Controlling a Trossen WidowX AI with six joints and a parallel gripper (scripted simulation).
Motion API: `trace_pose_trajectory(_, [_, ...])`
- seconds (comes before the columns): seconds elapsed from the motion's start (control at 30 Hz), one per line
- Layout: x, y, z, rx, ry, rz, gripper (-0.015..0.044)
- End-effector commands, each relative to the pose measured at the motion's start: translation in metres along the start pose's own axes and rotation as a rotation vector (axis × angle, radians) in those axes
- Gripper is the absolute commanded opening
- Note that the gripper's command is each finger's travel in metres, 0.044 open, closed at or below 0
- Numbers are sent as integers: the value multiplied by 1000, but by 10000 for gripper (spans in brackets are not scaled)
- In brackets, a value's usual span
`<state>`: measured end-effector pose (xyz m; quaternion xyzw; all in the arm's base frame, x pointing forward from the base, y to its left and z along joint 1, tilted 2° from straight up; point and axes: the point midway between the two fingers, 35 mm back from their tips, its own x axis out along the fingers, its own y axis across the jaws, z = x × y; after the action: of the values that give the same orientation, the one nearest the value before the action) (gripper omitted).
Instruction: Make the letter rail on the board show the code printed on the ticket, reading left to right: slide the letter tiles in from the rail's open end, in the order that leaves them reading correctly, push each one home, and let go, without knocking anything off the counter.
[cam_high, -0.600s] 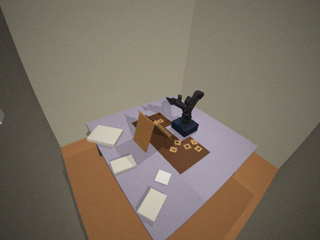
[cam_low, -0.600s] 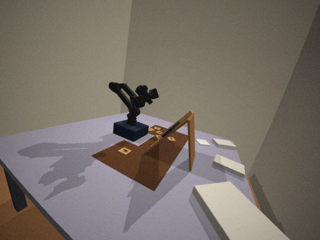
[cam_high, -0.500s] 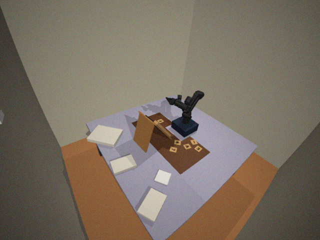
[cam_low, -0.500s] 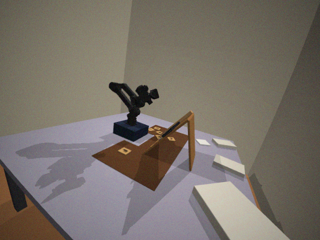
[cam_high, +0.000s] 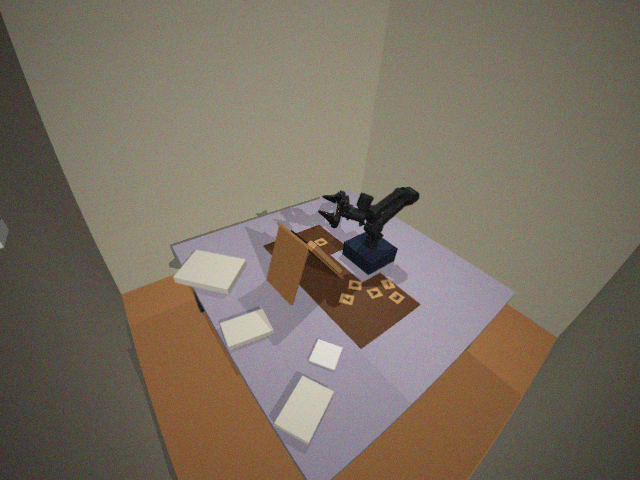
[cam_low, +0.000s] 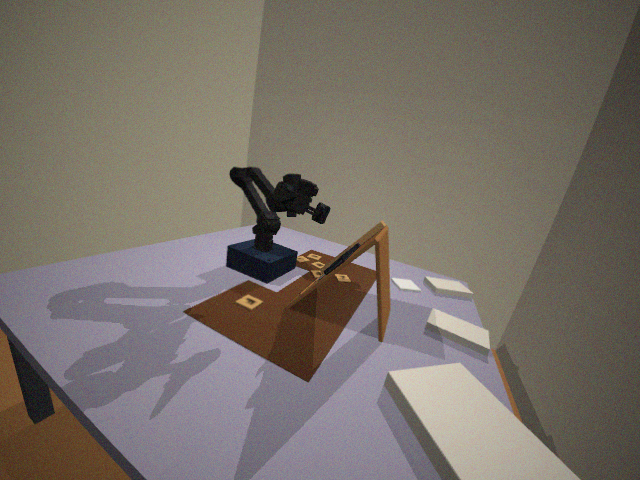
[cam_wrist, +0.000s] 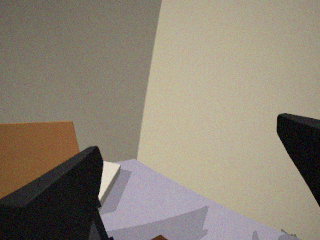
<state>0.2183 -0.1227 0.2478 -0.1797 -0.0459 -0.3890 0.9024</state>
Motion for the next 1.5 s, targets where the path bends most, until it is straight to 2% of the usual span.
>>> trace_pose_trajectory(0.0, [-16, 44, -75, -243, 271, 585, 440])
trace_pose_trajectory(0.33, [-76, 61, -102, -19, 452, 966, 440])
trace_pose_trajectory(1.17, [-79, 61, -102, -7, 455, 976, 440])
trace_pose_trajectory(1.27, [-78, 58, -97, -99, 426, 1023, 440])
trace_pose_trajectory(1.47, [-73, 47, -74, -443, 254, 1217, 440])
